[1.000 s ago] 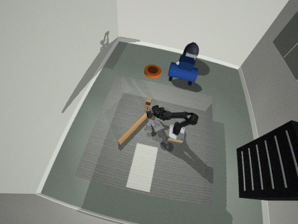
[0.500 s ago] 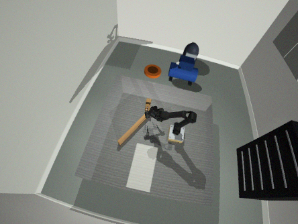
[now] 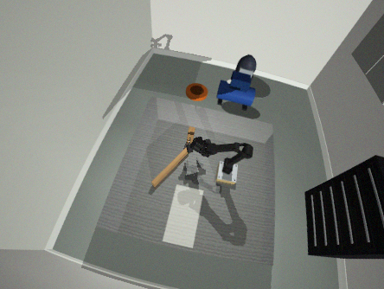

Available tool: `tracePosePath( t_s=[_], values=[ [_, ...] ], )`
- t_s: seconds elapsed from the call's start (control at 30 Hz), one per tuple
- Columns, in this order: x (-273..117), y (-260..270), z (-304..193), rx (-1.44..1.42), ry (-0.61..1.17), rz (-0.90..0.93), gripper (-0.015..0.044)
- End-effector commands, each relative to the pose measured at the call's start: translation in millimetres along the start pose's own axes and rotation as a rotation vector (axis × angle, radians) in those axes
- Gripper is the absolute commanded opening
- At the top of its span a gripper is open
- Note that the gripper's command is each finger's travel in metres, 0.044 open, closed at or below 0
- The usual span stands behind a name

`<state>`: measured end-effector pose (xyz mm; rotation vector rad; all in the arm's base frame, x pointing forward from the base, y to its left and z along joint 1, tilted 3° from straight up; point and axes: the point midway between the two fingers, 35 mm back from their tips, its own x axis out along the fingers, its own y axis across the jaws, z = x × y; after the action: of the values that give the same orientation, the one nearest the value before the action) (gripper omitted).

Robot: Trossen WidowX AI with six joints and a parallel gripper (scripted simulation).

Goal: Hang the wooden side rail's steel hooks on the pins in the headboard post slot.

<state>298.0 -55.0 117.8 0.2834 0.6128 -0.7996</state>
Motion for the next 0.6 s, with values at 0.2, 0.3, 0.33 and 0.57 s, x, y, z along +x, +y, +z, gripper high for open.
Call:
tracePosePath(
  t_s=[0.2, 0.3, 0.33, 0.57],
  values=[
    [5.3, 48.8, 2.3, -0.758, 0.3, 0.158, 0.044],
    [3.7, 65.0, 4.1, -1.019, 0.379, 0.267, 0.044],
    [2.9, 70.0, 4.6, -1.103, 0.402, 0.309, 0.044],
    [-6.0, 101.6, 6.5, -1.633, 0.502, 0.679, 0.044]
  ],
)
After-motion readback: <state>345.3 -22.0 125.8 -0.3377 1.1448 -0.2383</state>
